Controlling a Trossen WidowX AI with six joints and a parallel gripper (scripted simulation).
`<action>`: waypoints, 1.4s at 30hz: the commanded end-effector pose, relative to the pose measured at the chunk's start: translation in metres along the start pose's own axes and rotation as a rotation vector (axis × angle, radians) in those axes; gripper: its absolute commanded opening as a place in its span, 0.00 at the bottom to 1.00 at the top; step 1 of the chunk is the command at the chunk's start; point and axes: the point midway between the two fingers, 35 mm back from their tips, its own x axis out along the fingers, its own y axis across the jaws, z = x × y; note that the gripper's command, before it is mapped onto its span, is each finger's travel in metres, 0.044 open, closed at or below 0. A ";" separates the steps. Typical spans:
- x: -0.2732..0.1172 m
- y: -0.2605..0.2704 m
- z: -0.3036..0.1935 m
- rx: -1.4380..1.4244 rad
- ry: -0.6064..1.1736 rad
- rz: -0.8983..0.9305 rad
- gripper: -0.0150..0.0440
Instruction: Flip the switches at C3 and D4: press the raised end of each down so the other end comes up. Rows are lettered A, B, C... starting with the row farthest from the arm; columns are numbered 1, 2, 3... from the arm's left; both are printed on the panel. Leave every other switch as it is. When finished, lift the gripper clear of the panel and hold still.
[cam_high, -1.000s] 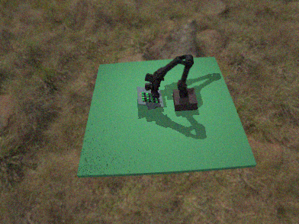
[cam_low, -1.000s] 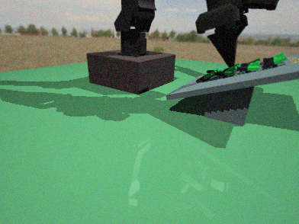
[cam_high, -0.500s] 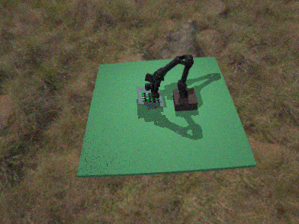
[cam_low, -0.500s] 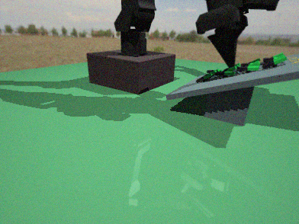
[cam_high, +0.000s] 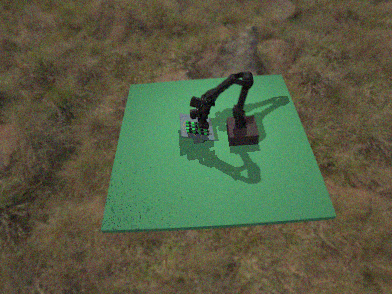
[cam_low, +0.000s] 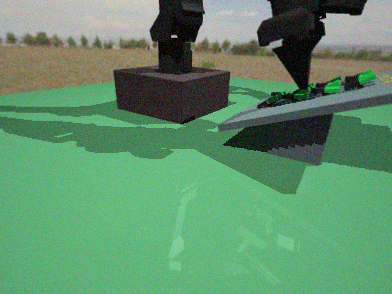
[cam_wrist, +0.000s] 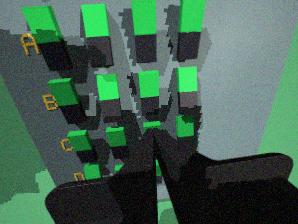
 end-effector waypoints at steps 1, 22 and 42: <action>0.001 0.000 0.000 0.004 -0.001 -0.003 0.25; -0.005 0.000 0.001 0.001 -0.003 0.000 0.25; -0.043 -0.030 -0.041 0.003 -0.009 -0.006 0.25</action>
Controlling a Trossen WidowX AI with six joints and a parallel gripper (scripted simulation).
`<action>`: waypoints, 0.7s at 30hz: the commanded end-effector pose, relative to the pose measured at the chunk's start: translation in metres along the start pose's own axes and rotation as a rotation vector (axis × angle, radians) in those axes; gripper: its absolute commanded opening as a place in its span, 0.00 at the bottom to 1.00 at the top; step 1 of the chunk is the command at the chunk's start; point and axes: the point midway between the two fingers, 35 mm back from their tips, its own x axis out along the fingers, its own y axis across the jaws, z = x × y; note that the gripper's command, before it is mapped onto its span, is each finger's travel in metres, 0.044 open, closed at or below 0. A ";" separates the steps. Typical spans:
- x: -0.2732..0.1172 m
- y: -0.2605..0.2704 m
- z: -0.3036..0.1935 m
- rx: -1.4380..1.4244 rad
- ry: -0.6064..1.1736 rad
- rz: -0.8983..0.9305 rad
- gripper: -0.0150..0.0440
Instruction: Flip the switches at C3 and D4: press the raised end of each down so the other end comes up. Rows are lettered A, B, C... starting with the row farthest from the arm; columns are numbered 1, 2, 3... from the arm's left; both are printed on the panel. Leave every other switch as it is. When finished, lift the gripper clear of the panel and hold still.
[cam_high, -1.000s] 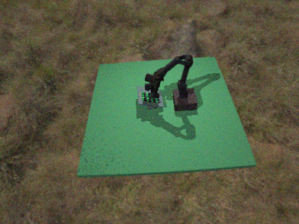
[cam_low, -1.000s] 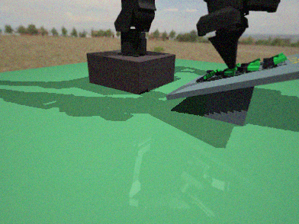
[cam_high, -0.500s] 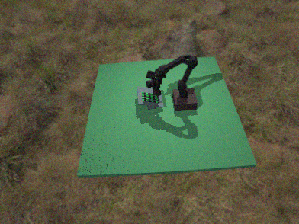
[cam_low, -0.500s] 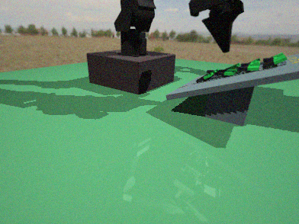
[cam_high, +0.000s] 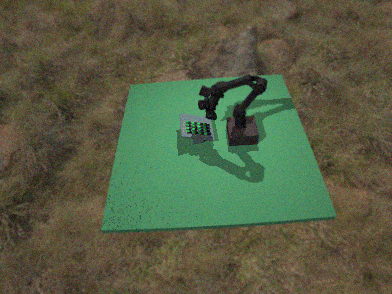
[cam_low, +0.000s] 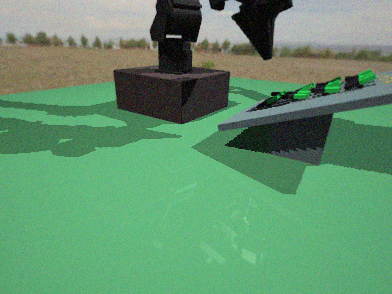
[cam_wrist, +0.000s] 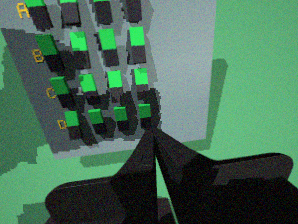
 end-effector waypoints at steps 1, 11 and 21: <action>0.023 0.000 -0.002 -0.008 0.019 0.006 0.25; 0.041 0.001 -0.002 -0.008 0.024 0.006 0.25; 0.053 0.001 -0.002 -0.008 0.024 0.006 0.25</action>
